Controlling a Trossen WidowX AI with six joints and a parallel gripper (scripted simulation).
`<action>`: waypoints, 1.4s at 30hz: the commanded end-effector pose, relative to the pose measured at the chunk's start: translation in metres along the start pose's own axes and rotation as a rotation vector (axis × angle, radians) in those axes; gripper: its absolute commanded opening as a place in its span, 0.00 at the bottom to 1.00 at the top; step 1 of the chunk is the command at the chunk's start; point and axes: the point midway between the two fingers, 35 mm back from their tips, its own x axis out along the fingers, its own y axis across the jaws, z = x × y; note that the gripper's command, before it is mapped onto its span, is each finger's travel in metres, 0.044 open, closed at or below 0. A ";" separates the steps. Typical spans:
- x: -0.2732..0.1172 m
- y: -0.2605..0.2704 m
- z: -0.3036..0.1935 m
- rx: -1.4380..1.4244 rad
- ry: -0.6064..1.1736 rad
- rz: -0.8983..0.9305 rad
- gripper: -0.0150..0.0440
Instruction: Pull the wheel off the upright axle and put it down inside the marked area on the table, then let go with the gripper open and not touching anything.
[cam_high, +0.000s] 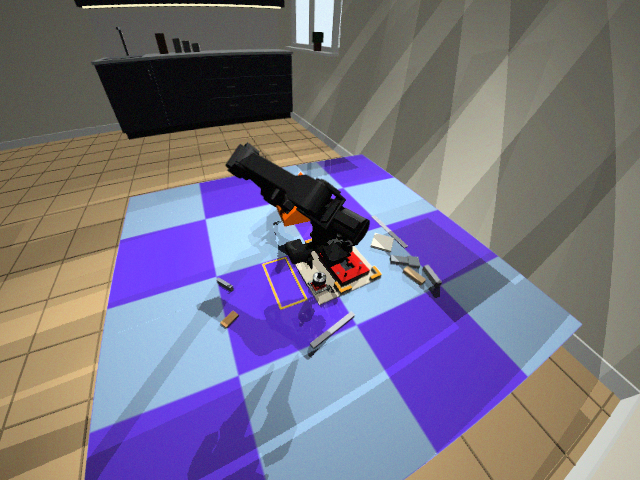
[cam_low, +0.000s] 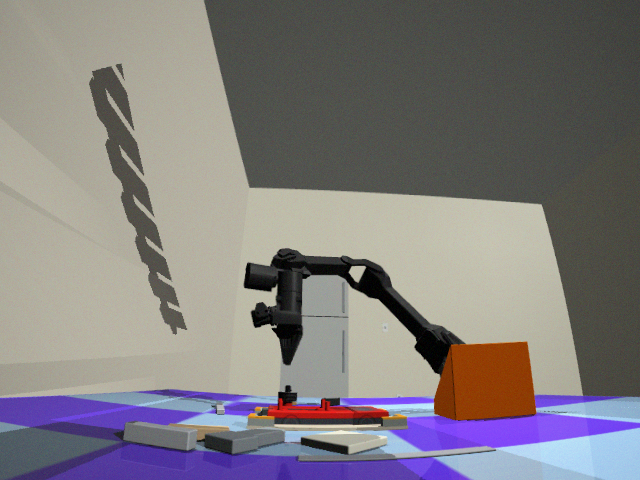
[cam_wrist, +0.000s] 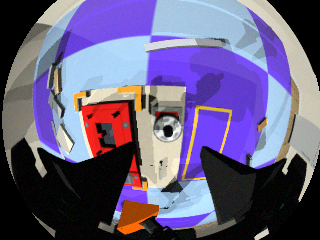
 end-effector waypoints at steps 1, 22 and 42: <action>-0.003 -0.001 -0.002 -0.019 -0.003 -0.007 0.76; 0.069 -0.003 -0.006 -0.012 0.007 -0.008 0.63; 0.066 -0.003 -0.006 -0.013 0.007 -0.008 0.25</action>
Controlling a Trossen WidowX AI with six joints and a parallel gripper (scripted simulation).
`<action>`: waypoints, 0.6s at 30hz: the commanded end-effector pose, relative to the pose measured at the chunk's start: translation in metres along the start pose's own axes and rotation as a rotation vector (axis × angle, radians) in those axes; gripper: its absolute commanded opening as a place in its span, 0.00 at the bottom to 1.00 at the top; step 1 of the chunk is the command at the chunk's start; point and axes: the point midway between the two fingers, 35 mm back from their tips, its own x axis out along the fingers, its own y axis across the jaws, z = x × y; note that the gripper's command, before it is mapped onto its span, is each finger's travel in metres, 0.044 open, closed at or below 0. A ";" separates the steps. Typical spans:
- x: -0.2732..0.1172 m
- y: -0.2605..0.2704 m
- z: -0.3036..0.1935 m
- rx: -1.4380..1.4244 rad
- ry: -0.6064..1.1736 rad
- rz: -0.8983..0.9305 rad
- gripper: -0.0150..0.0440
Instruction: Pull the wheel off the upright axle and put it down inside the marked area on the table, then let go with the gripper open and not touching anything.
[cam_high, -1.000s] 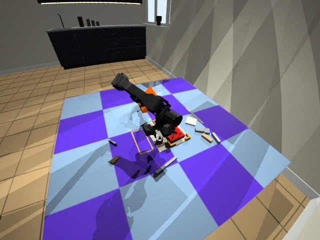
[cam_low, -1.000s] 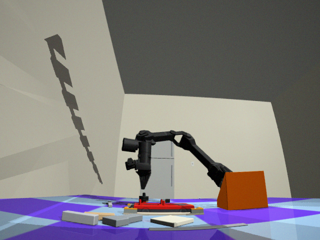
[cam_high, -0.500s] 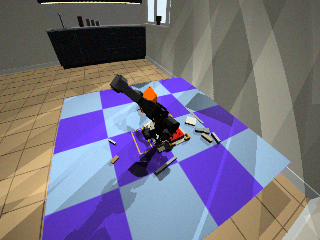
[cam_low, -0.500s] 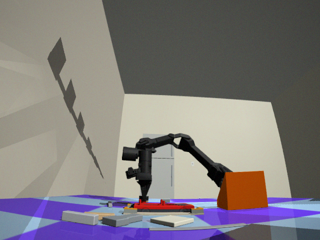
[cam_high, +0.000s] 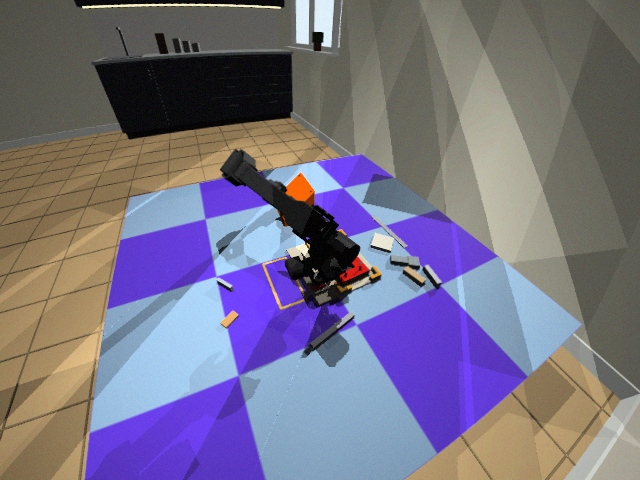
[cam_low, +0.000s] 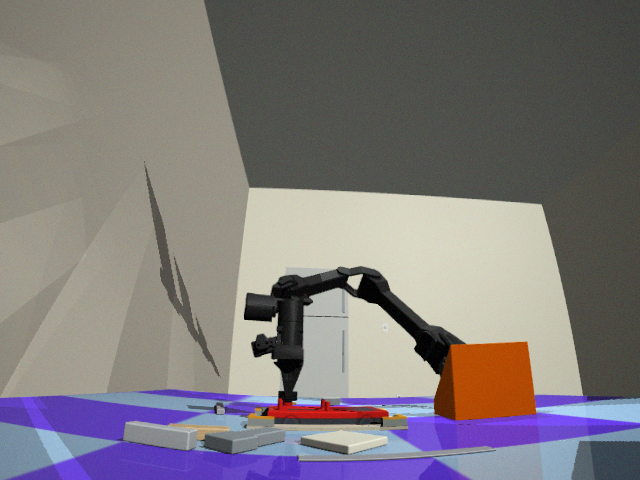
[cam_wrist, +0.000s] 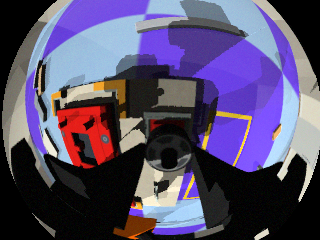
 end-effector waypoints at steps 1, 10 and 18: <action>-0.002 0.000 0.000 0.004 0.000 0.000 0.25; -0.005 0.000 0.000 0.003 -0.001 0.000 0.25; -0.007 0.000 0.000 0.003 -0.002 0.000 0.25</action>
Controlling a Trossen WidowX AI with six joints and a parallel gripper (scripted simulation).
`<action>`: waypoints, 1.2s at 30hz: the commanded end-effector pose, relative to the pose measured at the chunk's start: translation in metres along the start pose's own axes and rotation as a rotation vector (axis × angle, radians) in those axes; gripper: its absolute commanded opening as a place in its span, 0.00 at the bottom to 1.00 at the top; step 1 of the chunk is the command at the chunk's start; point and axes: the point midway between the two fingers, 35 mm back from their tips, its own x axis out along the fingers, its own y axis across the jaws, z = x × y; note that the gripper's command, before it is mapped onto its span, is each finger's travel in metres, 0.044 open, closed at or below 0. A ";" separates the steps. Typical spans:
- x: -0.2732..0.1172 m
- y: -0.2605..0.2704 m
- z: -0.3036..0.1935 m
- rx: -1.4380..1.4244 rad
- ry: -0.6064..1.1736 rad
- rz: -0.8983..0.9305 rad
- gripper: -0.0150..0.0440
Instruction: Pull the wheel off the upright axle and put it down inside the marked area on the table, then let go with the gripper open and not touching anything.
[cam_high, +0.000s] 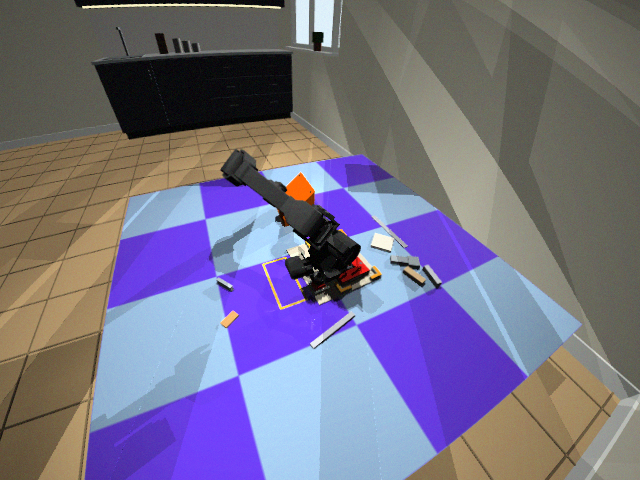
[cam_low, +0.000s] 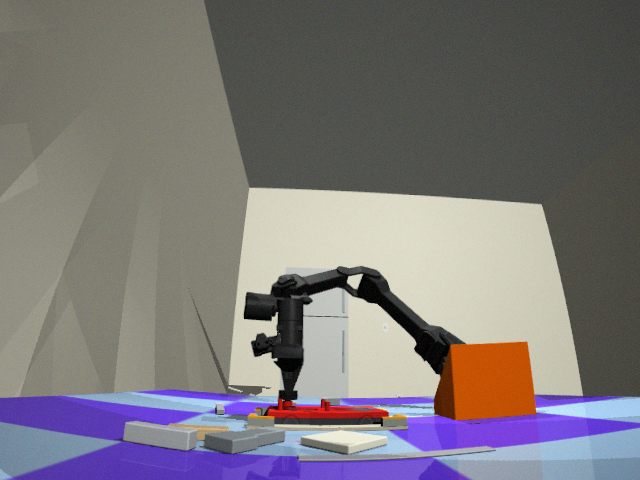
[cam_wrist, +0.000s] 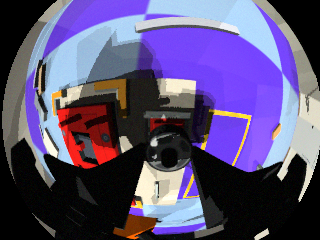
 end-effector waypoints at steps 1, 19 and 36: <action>-0.005 0.001 0.000 0.000 -0.004 0.001 0.25; -0.011 0.001 0.000 -0.001 -0.006 0.001 0.25; -0.016 0.001 0.000 -0.002 -0.008 0.001 0.25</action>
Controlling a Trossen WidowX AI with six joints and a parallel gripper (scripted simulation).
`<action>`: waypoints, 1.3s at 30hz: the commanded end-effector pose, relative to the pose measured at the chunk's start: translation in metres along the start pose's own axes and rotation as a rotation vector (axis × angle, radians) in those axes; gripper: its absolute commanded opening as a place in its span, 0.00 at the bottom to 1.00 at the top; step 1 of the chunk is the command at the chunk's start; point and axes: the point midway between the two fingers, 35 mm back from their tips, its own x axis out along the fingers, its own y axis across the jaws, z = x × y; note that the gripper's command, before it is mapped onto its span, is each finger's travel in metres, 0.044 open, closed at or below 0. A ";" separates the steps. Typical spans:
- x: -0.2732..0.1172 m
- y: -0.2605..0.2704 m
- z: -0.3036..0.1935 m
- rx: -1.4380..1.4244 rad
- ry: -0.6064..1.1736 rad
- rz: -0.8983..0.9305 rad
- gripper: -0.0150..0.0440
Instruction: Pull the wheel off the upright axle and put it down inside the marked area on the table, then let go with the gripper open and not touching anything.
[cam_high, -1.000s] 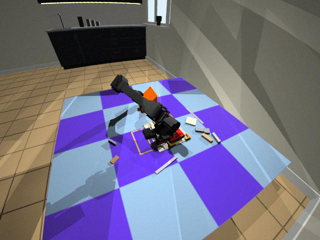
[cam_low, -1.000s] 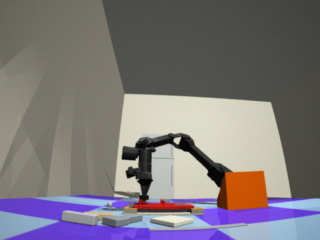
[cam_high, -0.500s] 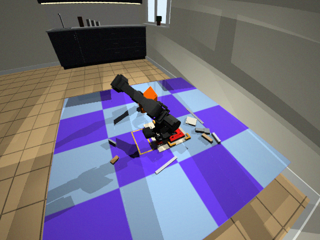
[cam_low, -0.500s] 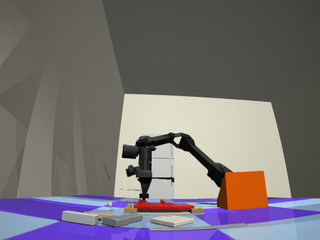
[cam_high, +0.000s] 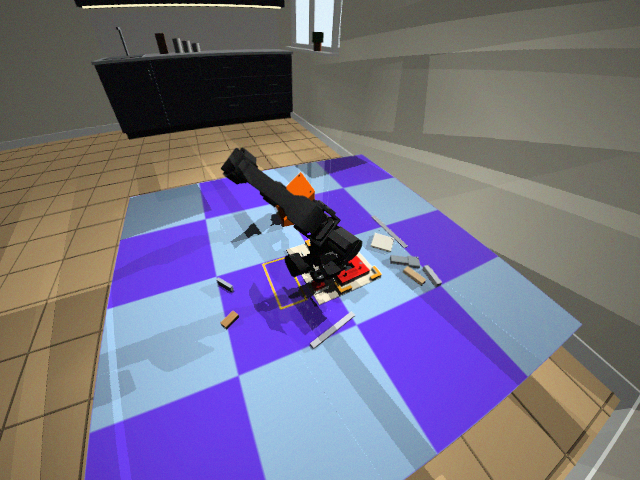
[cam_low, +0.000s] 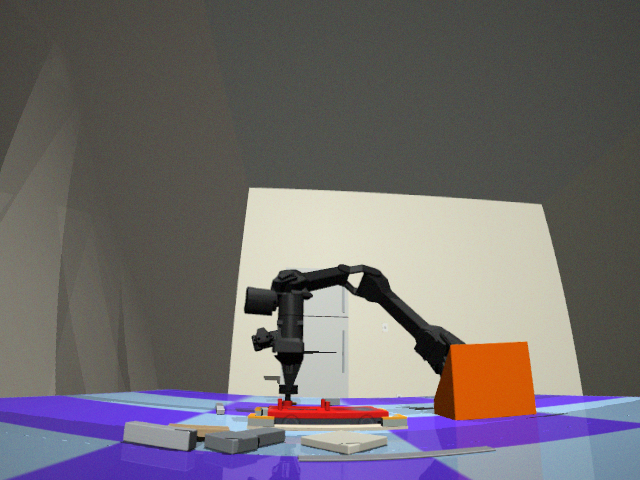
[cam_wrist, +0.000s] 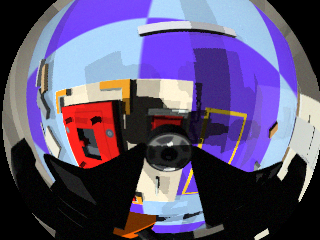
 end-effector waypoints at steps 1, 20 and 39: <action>-0.005 0.000 0.001 0.005 -0.010 0.004 0.25; -0.012 0.000 0.001 0.003 -0.011 0.003 0.25; -0.018 0.000 0.000 0.002 -0.013 0.003 0.25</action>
